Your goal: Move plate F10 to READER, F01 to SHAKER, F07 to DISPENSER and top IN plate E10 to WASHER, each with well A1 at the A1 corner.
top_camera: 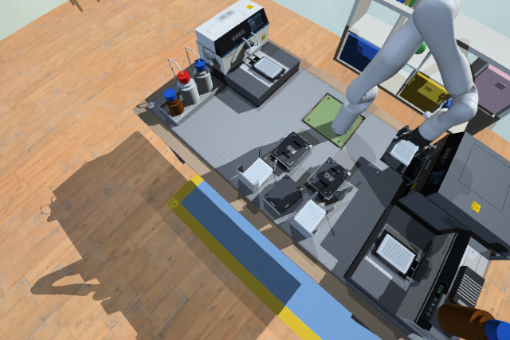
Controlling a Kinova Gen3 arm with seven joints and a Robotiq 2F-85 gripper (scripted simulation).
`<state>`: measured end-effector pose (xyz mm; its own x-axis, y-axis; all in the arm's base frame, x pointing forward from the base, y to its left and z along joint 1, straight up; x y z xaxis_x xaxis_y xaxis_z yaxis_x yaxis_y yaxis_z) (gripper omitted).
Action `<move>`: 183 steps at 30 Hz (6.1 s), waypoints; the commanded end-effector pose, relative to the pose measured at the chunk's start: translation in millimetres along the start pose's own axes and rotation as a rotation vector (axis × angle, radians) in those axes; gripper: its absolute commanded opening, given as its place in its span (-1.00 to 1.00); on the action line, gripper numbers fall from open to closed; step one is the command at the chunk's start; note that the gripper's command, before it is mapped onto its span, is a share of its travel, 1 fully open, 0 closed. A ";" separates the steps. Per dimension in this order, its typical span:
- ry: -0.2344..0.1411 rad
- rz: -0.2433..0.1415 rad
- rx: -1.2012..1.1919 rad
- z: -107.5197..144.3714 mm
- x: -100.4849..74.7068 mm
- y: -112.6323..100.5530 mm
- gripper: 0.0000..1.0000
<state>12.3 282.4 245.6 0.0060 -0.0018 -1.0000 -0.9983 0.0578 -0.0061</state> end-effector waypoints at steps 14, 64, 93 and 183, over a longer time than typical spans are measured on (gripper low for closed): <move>-0.001 0.000 0.000 0.4 19.1 0.0 0.88; -0.001 0.000 0.000 0.4 45.4 0.0 0.88; -0.001 0.000 0.000 0.4 45.6 0.0 0.88; -0.001 -0.001 0.000 0.3 24.1 0.0 1.00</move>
<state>12.4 282.4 217.8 0.0066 -0.0016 -1.0000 -0.9983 0.0579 -0.0066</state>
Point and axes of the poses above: the point where the finger pads meet when closed, its own x axis out along the fingers, its own z axis across the jaws, y = z × x, the point moved 7 cm from there along -x, back along the fingers, and after that the axes turned 5 degrees about x, right-handed, at the moved point
